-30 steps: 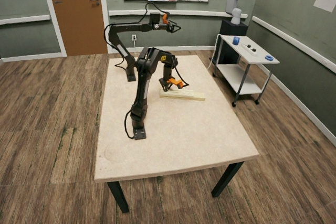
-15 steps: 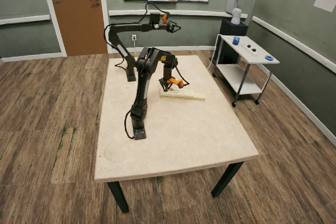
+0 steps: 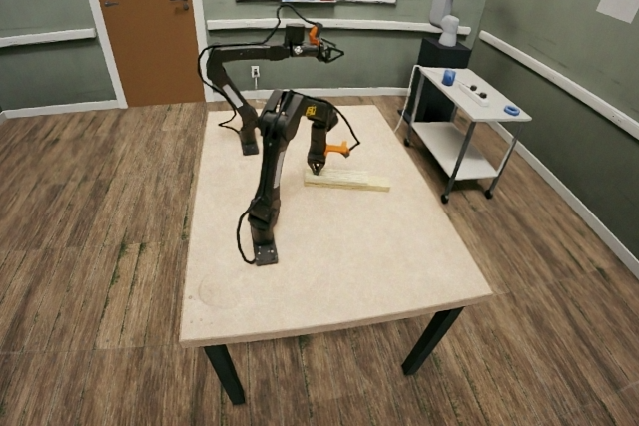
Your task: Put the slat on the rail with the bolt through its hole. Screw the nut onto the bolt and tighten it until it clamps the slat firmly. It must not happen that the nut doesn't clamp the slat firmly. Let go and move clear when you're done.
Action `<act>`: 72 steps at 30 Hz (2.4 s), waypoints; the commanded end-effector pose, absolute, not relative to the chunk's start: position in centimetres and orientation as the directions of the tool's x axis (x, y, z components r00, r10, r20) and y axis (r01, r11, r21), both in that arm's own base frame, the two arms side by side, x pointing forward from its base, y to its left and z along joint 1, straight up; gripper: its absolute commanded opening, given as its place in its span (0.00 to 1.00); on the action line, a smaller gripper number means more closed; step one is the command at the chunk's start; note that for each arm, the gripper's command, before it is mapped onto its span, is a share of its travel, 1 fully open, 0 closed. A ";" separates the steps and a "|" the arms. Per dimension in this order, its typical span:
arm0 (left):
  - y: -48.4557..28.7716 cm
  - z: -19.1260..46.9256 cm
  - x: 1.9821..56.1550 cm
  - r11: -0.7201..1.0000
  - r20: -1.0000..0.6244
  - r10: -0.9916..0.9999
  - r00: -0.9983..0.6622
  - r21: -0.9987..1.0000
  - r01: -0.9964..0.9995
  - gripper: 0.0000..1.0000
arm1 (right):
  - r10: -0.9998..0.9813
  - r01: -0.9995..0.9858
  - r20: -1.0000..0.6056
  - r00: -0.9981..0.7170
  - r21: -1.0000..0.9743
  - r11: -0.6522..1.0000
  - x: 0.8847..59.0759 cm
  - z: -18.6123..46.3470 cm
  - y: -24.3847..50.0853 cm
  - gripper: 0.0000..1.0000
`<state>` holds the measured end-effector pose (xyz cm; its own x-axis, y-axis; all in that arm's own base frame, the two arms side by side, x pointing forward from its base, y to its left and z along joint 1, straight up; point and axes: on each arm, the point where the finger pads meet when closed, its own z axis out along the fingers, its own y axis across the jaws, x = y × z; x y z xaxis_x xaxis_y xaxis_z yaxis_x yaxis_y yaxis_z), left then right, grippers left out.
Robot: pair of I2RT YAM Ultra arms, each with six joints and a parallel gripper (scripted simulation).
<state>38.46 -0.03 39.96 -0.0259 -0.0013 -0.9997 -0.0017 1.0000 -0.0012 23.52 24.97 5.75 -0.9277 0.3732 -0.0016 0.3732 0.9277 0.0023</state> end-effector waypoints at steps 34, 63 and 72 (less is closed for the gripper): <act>0.0 40.5 38.4 1.000 -1.000 -0.001 -0.012 -0.001 -0.002 1.00 | -0.978 -0.978 -0.009 -0.209 -0.015 0.209 23.9 7.1 25.1 0.34; 0.0 40.5 38.4 1.000 -1.000 -0.001 -0.012 -0.001 -0.002 1.00 | -0.872 -0.872 -0.007 0.490 -0.023 -0.489 23.9 7.2 25.1 0.34; 0.0 40.5 38.4 1.000 -1.000 -0.001 -0.012 -0.001 -0.002 1.00 | -0.872 -0.872 -0.007 0.490 -0.023 -0.489 23.9 7.2 25.1 0.34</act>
<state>38.46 -0.03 39.96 -0.0259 -0.0013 -0.9997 -0.0017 1.0000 -0.0012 23.36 24.46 5.76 0.4826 -0.8756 0.0184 -0.8758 -0.4825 0.0113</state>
